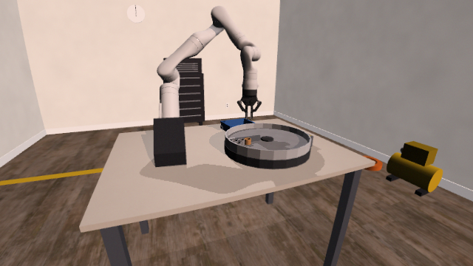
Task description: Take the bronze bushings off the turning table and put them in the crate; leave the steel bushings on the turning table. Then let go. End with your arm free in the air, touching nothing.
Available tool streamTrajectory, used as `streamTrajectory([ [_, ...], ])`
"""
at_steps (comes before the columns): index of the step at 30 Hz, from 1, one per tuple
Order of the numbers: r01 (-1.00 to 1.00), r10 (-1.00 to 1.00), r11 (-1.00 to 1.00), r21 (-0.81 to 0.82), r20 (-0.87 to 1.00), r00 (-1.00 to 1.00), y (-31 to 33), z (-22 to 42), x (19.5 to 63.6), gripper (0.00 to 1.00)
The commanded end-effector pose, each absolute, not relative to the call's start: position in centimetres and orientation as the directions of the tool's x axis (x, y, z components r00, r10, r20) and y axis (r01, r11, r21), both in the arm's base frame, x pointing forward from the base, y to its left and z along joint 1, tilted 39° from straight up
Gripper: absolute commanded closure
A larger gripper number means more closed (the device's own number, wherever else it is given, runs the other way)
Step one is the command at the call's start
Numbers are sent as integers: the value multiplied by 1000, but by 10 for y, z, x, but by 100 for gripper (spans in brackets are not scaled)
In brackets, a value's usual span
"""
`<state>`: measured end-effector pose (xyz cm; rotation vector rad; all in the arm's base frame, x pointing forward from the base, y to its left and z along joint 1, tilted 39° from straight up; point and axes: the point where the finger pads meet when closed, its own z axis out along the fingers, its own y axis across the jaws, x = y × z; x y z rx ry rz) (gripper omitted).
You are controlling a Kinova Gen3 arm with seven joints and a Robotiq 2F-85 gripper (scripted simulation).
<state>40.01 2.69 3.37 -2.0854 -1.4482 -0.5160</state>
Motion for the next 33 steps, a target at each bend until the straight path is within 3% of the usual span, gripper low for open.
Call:
streamTrajectory([
  [1,924,716,-301,-237,584,383,0,10,390,86],
  [13,924,716,-301,-237,584,383,0,10,390,86],
  [18,924,716,-300,-235,584,382,-43,-26,377,86],
  [30,924,716,-300,-235,584,382,-43,-26,377,86],
  [33,925,717,-300,-234,584,381,-68,-47,369,86],
])
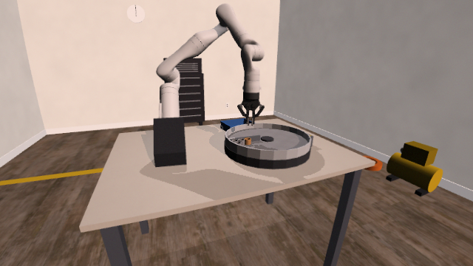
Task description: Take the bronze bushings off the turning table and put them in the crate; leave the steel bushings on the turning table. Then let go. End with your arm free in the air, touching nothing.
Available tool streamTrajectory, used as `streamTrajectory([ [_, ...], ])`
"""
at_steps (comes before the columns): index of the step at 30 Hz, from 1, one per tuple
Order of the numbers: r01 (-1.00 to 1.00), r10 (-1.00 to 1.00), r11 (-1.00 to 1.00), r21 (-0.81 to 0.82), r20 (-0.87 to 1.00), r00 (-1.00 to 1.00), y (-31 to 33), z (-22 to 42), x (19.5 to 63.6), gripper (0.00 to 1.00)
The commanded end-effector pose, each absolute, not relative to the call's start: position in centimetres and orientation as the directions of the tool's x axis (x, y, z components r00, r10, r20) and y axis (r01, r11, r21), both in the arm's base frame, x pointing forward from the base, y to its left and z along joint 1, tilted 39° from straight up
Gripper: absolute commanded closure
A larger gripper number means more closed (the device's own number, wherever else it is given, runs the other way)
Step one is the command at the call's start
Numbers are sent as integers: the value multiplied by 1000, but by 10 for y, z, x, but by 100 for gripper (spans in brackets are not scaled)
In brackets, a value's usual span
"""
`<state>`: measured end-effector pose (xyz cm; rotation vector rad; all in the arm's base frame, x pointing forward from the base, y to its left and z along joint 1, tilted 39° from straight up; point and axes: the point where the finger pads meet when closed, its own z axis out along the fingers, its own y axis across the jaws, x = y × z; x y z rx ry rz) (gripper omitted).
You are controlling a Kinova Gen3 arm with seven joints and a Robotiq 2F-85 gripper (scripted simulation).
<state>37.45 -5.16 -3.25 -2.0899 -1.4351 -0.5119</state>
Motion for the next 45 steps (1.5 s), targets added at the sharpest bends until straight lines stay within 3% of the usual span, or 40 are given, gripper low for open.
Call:
streamTrajectory([
  [1,925,717,-300,-234,584,381,-76,-54,366,86],
  [45,924,716,-301,-237,584,383,-67,-85,362,86],
])
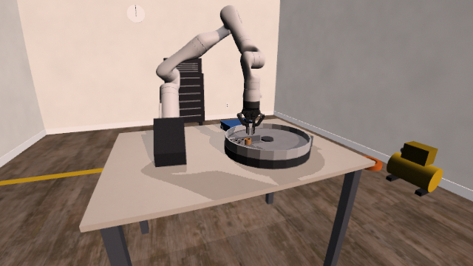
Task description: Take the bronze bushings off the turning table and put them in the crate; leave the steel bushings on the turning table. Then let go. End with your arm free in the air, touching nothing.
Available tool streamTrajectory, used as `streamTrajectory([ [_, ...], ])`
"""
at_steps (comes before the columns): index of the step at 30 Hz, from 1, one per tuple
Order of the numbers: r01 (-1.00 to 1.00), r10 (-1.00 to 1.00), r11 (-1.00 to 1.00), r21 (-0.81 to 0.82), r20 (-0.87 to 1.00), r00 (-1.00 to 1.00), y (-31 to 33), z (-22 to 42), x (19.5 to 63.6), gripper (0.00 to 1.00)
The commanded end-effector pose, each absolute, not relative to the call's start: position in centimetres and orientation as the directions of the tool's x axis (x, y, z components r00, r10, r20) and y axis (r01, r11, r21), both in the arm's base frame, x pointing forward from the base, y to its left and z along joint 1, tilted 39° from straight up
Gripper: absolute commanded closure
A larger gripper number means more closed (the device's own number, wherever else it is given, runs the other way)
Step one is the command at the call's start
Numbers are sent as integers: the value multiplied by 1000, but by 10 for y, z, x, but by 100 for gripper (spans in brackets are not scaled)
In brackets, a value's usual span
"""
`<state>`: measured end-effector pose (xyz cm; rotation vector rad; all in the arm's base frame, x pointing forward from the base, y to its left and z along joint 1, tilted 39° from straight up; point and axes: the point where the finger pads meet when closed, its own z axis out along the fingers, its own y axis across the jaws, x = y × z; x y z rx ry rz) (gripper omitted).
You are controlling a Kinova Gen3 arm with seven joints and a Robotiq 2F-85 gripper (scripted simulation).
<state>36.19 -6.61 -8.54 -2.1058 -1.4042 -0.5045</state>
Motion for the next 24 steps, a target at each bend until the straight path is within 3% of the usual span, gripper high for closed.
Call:
streamTrajectory([
  [1,924,716,-301,-237,584,383,-67,-85,362,86],
  [24,923,716,-302,-238,583,385,-55,-101,361,86],
])
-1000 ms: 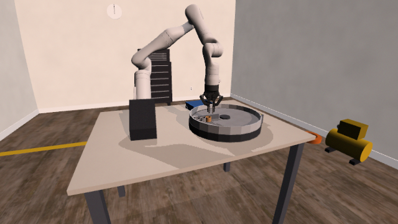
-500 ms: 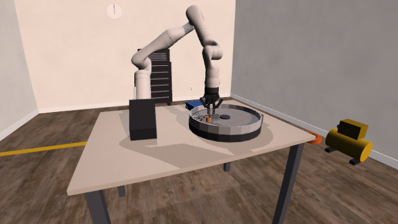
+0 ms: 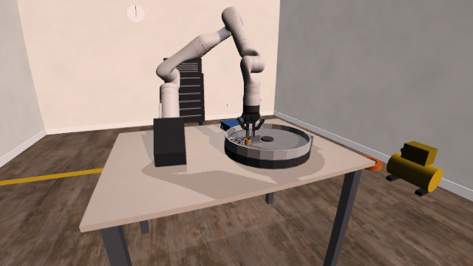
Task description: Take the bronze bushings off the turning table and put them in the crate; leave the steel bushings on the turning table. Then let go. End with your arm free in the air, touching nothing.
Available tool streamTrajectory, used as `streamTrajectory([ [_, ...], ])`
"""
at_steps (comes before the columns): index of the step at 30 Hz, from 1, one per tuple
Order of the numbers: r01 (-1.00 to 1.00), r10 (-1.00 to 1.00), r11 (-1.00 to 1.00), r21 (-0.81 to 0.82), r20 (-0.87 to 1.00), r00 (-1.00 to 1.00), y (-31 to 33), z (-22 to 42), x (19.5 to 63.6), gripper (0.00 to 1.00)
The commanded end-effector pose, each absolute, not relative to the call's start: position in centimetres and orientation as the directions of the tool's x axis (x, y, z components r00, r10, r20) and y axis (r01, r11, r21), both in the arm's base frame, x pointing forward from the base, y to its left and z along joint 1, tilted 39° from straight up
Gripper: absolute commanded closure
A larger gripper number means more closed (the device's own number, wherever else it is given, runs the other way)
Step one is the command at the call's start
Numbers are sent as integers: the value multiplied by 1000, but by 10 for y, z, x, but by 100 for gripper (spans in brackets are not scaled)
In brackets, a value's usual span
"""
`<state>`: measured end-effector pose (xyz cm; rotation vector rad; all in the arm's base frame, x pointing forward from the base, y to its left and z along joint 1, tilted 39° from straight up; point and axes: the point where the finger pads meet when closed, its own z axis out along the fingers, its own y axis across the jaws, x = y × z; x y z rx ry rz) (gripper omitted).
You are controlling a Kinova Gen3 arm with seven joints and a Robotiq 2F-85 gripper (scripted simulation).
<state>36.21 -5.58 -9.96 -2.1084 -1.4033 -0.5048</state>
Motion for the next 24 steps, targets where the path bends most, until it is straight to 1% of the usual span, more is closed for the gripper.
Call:
streamTrajectory([
  [1,923,715,-302,-238,583,385,-54,-102,361,86],
  [24,923,715,-302,-239,583,385,-50,-107,361,86],
])
